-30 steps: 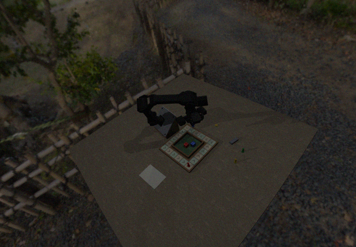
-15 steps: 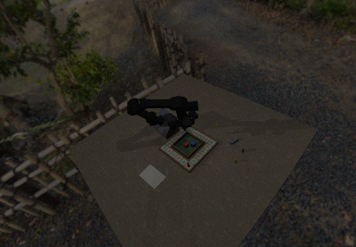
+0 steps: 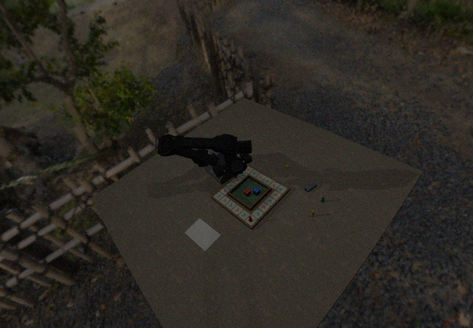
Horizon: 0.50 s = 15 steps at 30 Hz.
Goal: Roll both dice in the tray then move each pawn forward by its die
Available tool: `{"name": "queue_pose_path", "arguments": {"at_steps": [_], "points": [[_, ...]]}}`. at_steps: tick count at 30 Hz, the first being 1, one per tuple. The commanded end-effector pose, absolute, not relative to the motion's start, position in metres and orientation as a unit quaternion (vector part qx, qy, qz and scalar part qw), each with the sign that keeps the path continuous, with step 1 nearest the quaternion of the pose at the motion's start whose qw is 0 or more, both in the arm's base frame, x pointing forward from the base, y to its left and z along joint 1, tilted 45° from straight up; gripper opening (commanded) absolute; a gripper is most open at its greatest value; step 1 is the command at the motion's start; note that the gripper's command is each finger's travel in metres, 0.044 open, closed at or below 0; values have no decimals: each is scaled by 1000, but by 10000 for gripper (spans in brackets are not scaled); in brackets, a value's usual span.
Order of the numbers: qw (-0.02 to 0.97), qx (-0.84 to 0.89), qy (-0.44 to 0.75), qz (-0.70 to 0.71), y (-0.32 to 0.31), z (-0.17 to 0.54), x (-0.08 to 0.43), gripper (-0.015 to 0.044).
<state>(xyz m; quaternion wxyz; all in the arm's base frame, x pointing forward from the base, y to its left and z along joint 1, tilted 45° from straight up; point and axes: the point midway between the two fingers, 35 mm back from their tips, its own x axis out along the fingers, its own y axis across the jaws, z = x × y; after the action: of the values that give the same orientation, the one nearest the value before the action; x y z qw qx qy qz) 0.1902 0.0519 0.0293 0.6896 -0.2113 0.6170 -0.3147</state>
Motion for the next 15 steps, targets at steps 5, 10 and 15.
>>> {"name": "queue_pose_path", "arguments": {"at_steps": [5, 10, 15], "points": [[692, -212, 615, -313, 24, 31, 167, 0], [692, -212, 615, -313, 19, 30, 163, 0], [692, -212, 615, -313, 10, 20, 165, 0]]}}
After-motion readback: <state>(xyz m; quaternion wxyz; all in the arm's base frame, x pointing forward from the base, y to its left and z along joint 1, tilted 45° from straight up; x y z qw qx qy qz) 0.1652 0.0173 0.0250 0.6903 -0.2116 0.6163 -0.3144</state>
